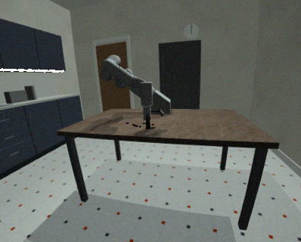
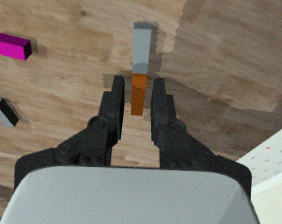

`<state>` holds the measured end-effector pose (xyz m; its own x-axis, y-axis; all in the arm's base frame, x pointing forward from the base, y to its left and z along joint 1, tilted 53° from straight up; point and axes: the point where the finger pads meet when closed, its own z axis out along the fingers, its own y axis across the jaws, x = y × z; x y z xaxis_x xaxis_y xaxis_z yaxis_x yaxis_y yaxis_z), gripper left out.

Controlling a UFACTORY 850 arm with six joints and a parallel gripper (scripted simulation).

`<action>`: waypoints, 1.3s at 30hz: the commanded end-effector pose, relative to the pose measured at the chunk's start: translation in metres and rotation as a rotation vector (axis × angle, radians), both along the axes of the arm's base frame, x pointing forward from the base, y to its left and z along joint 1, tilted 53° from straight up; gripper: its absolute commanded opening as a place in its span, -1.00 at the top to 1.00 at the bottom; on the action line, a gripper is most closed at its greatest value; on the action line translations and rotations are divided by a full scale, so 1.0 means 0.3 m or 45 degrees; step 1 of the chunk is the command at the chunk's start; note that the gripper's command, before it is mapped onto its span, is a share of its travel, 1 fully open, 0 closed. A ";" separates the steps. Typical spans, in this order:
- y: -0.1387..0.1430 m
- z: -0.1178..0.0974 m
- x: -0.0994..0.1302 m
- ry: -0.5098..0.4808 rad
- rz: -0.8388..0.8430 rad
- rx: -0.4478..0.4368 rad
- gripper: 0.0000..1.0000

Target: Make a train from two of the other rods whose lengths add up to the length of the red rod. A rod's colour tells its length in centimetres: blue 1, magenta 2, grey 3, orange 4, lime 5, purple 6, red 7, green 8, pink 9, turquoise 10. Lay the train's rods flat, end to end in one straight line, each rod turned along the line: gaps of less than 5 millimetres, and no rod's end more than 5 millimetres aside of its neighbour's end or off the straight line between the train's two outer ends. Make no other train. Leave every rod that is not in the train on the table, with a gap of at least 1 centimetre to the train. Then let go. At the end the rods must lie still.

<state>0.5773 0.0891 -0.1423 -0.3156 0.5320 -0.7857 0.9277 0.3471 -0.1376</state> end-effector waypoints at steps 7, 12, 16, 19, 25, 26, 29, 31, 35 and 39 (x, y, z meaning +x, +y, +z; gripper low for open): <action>0.031 0.024 -0.005 -0.002 0.001 0.001 0.51; 0.090 0.070 -0.021 -0.002 0.001 0.001 0.51; 0.147 0.114 -0.036 -0.002 0.001 0.001 0.51; 0.186 0.144 -0.046 -0.002 0.001 0.001 0.51; 0.221 0.172 -0.055 -0.002 0.001 0.001 0.51; 0.226 0.176 -0.056 -0.002 0.001 0.001 0.51; 0.234 0.182 -0.058 -0.002 0.001 0.001 0.51; 0.234 0.182 -0.058 -0.002 0.001 0.001 0.51; 0.234 0.182 -0.058 -0.002 0.001 0.001 -1.00; 0.234 0.182 -0.058 -0.002 0.001 0.001 -1.00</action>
